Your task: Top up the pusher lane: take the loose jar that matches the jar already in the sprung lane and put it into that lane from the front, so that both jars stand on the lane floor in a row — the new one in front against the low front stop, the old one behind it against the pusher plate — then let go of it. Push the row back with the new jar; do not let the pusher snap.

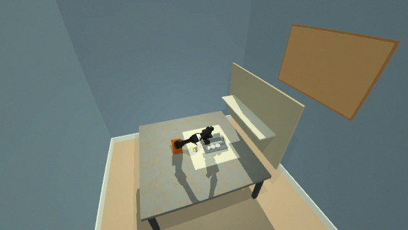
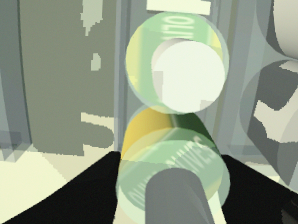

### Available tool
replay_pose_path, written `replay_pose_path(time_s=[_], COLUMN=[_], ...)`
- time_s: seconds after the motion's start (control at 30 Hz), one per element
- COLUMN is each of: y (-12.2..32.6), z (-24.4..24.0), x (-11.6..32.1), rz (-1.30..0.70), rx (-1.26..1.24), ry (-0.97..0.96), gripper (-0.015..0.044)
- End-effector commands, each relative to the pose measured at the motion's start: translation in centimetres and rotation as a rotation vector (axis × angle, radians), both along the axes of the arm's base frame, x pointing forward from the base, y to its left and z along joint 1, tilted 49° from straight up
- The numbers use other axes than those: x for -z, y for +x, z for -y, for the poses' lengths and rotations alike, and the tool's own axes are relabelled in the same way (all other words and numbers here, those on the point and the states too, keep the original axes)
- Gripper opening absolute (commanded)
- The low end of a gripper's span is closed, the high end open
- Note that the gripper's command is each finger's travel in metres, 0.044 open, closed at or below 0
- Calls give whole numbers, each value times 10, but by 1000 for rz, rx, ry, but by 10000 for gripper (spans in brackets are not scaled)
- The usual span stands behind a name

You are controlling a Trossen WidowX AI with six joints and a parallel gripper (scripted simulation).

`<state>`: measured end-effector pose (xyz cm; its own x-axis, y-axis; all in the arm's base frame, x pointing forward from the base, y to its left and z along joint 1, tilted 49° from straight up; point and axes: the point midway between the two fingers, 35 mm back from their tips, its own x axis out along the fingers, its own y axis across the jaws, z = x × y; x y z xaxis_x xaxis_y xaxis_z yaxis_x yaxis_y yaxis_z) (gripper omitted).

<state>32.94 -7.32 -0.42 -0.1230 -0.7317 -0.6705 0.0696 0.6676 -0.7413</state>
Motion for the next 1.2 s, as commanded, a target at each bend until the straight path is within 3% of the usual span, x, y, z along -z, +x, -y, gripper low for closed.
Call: replay_pose_path(time_s=[0.0,1.17], y=[5,7], z=[1,3], x=[-2,-1], rz=[19,19], rx=[-7,-7], ry=[-11,-11], gripper=[0,0])
